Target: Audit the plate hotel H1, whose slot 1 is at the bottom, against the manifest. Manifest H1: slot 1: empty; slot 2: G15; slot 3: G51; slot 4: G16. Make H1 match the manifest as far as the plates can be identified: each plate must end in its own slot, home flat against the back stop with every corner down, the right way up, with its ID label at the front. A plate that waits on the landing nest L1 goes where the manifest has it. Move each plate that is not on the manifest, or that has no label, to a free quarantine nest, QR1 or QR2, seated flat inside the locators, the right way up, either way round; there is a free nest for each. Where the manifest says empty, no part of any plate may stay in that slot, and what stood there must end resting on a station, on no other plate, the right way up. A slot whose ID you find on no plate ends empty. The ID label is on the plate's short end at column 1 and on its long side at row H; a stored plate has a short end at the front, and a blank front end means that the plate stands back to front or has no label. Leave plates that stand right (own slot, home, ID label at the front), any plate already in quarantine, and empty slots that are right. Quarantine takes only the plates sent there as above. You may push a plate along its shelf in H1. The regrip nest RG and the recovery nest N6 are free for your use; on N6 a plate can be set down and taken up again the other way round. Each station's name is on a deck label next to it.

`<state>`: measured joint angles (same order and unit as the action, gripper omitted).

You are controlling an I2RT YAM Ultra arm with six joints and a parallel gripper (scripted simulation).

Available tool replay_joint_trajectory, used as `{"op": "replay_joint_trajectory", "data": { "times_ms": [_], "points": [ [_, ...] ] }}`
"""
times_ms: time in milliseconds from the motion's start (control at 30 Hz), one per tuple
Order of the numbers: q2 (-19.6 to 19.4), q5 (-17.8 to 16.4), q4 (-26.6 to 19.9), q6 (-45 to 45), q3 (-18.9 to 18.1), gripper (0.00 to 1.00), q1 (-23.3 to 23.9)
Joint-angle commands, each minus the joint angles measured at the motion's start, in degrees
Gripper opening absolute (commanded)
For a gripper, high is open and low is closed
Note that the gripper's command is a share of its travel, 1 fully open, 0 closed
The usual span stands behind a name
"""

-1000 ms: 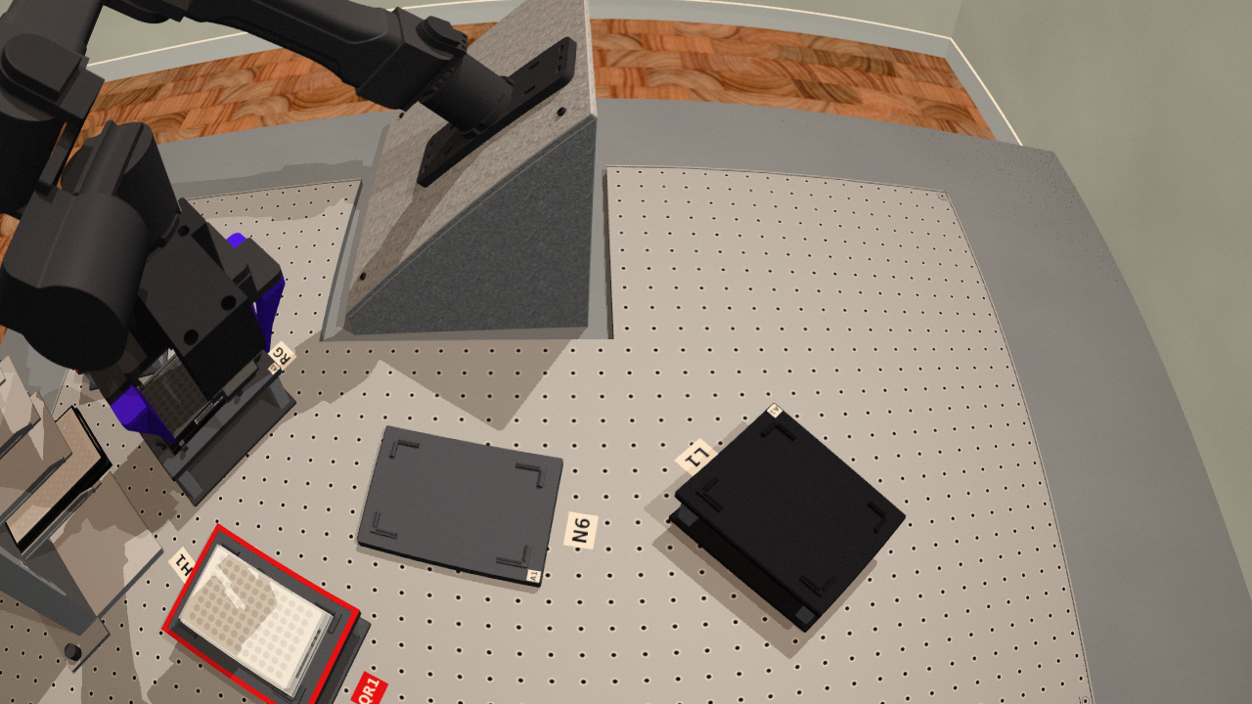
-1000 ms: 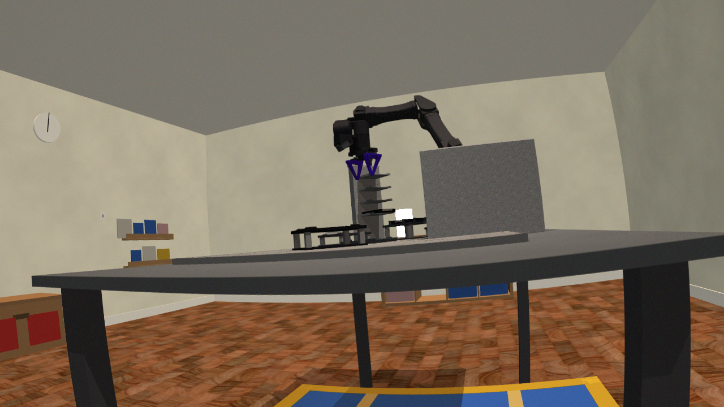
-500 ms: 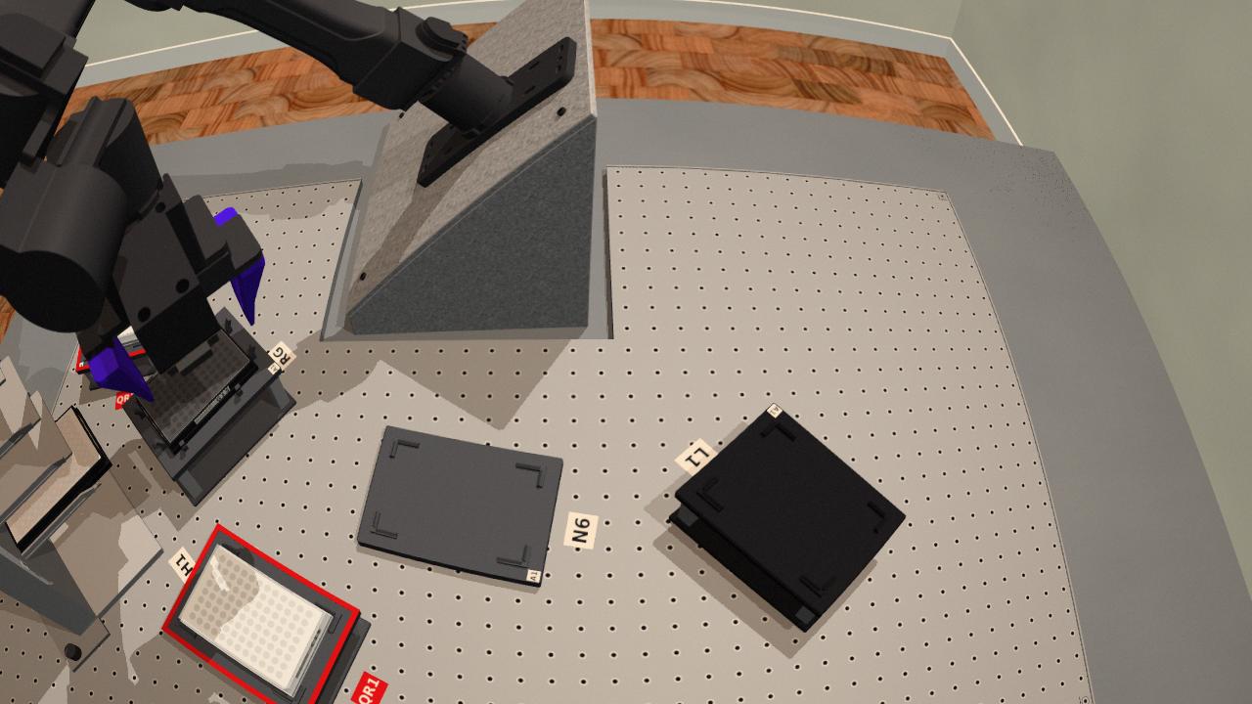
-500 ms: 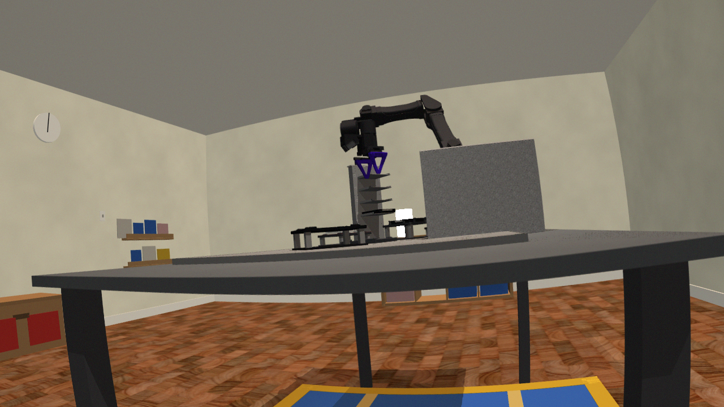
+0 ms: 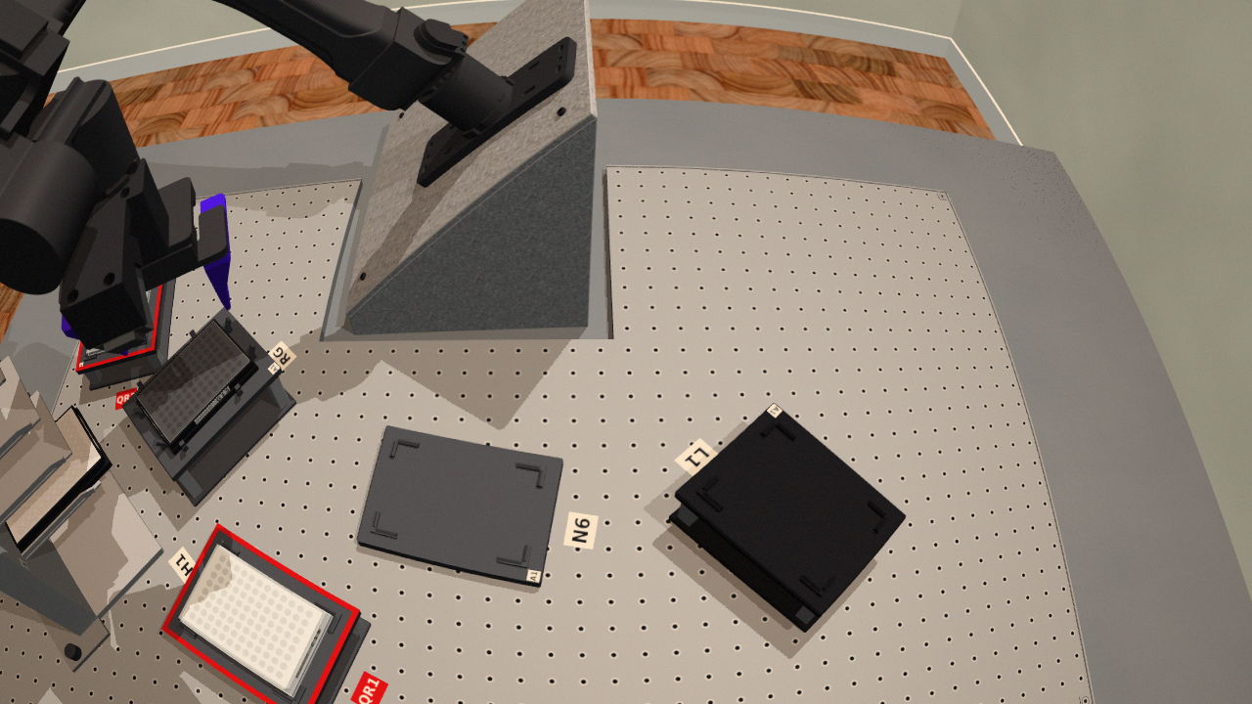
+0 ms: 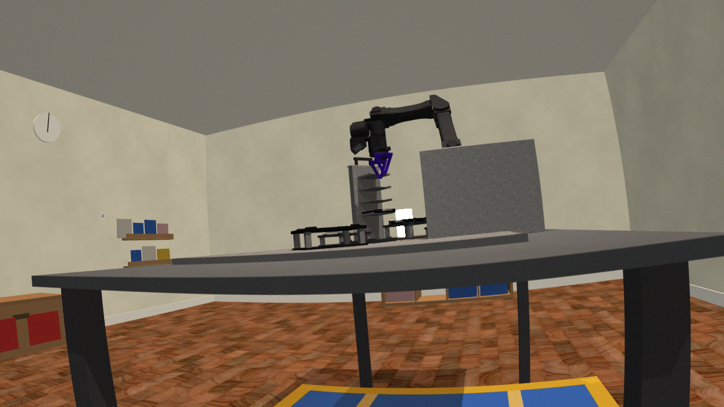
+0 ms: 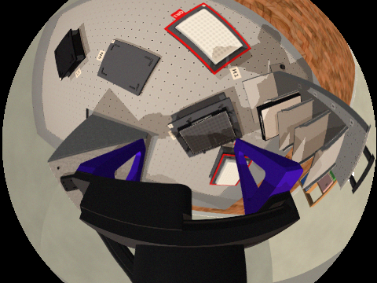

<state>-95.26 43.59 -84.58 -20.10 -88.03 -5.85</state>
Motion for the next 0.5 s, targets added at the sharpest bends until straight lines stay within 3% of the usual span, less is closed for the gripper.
{"op": "replay_joint_trajectory", "data": {
  "times_ms": [0,467],
  "points": [
    [1.9,0.0,-0.1,4.3,0.2,1.0,0.3],
    [8.0,-0.1,-0.2,13.8,1.6,1.0,5.0]
  ]
}}
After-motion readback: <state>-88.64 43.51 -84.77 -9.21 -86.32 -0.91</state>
